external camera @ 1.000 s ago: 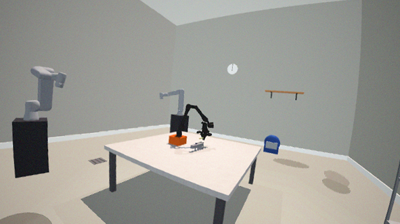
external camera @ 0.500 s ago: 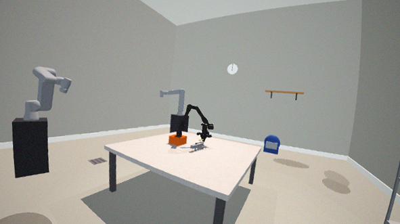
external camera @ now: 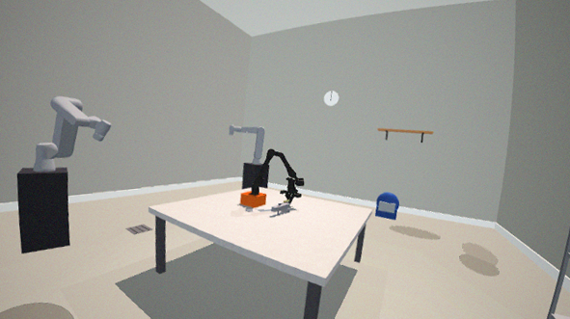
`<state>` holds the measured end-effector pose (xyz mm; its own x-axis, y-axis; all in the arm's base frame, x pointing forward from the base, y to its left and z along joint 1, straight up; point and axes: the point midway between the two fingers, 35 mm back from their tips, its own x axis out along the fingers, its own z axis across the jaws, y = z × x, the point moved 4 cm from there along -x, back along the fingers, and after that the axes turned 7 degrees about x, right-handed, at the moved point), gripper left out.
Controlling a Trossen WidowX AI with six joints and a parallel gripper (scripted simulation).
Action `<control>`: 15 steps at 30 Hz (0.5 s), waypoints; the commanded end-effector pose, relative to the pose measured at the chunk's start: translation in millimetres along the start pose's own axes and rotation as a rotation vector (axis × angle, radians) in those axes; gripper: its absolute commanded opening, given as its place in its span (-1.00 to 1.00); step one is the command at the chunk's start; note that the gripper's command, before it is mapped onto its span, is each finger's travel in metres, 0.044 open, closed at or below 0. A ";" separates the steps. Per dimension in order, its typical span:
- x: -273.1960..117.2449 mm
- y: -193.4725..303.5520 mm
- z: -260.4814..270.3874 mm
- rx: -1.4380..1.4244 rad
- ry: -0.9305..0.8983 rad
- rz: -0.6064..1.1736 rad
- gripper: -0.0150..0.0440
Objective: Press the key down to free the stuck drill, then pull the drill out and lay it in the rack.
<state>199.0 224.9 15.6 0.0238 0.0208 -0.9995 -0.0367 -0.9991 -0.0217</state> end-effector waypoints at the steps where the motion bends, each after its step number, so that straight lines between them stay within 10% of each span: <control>1: 6.1 0.6 0.6 0.002 -0.006 0.003 -0.49; 15: 20.3 1.0 1.4 0.002 -0.006 0.003 -0.49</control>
<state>199.5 225.8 2.1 0.0229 0.0218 -0.9995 -0.0375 -0.9990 -0.0227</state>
